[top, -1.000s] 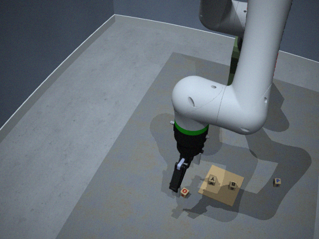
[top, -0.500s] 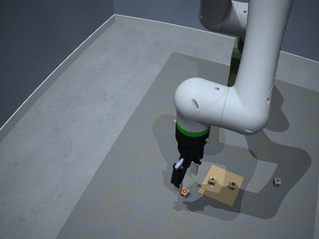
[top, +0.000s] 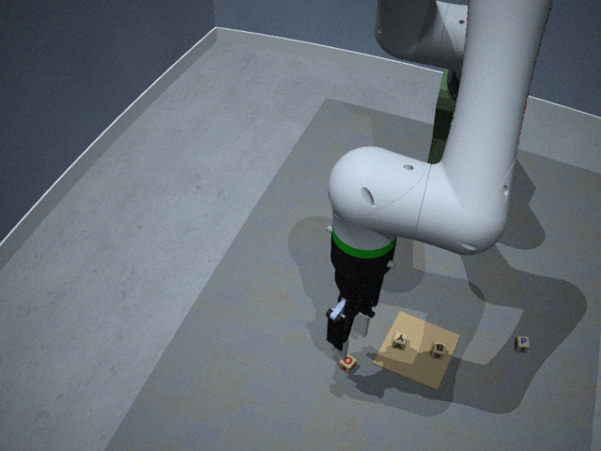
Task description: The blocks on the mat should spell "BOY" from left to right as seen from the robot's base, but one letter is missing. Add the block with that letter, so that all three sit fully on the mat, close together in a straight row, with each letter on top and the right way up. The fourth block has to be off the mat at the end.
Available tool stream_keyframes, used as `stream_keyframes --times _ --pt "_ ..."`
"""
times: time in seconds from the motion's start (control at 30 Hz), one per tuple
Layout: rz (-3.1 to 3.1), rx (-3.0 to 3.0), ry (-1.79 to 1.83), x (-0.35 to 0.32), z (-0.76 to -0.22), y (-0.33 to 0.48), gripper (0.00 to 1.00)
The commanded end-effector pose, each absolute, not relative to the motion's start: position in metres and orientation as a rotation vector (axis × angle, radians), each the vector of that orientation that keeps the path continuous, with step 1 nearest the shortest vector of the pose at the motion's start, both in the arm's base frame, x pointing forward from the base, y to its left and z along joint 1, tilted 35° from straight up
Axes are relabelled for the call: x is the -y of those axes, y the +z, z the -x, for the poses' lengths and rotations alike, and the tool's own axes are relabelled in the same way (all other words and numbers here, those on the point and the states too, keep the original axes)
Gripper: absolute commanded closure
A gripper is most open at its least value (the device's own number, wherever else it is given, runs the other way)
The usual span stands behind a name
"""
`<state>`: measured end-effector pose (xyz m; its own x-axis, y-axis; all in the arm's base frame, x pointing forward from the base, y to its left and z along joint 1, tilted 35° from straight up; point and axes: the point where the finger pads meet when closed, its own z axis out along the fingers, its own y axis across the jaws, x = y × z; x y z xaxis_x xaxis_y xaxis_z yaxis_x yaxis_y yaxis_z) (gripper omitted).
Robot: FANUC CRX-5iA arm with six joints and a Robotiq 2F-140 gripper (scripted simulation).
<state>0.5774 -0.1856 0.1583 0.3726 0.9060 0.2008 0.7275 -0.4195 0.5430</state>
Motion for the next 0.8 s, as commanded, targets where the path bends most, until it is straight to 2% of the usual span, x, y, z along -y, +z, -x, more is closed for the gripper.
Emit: stream_keyframes --times 0.0,0.77 --pt "-2.274 -1.425 0.678 0.1857 -0.5774 0.1585 0.63" --pt "-2.275 -1.424 0.677 0.1858 -0.5789 0.1565 0.63"
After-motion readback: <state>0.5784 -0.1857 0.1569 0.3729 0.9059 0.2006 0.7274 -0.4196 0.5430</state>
